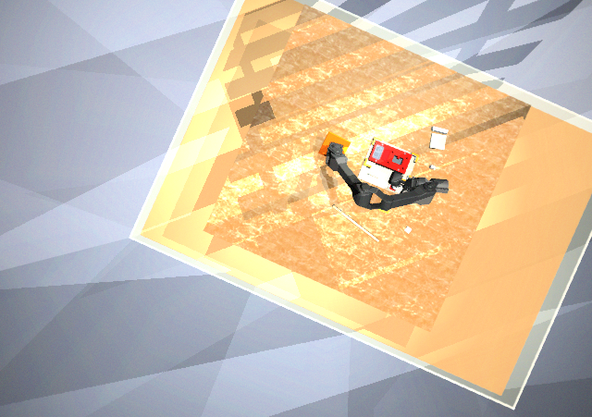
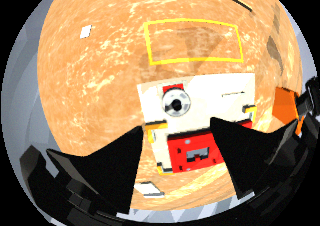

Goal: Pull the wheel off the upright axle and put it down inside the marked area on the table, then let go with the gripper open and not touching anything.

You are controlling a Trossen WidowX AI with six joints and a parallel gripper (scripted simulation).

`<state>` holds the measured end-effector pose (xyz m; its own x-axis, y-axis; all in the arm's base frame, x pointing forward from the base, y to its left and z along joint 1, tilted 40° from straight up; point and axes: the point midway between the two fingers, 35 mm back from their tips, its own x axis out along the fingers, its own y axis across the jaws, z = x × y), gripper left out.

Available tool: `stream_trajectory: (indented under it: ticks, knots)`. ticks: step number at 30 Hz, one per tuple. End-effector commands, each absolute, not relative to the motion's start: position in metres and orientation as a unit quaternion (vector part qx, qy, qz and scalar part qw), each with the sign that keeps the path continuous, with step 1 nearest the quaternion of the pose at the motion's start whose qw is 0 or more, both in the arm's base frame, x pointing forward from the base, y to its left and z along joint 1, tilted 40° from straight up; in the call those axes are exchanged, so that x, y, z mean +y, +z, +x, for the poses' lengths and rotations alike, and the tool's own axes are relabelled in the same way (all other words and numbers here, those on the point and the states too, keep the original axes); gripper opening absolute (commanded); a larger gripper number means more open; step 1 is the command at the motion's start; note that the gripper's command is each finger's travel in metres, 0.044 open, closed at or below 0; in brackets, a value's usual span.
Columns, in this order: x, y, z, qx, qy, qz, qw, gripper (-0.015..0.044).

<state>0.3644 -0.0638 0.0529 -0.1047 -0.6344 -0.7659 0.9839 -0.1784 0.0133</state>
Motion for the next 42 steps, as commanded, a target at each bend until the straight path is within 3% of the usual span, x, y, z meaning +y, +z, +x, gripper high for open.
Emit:
stream_trajectory:
  ticks: [1,14,18,26,31,42]
  knots:
    - [-0.074,0.040,0.362,0.269,-0.695,0.327,0.581,0.0300]
    - [-0.109,0.000,0.352,0.268,-0.696,0.325,0.581,0.0300]
    - [-0.107,0.002,0.352,0.268,-0.698,0.328,0.577,0.0195]
    - [-0.107,0.002,0.352,0.268,-0.698,0.328,0.577,0.0142]
    - [-0.106,0.003,0.352,0.268,-0.698,0.328,0.577,0.0010]
    - [-0.104,0.005,0.353,0.268,-0.698,0.328,0.578,0.0000]
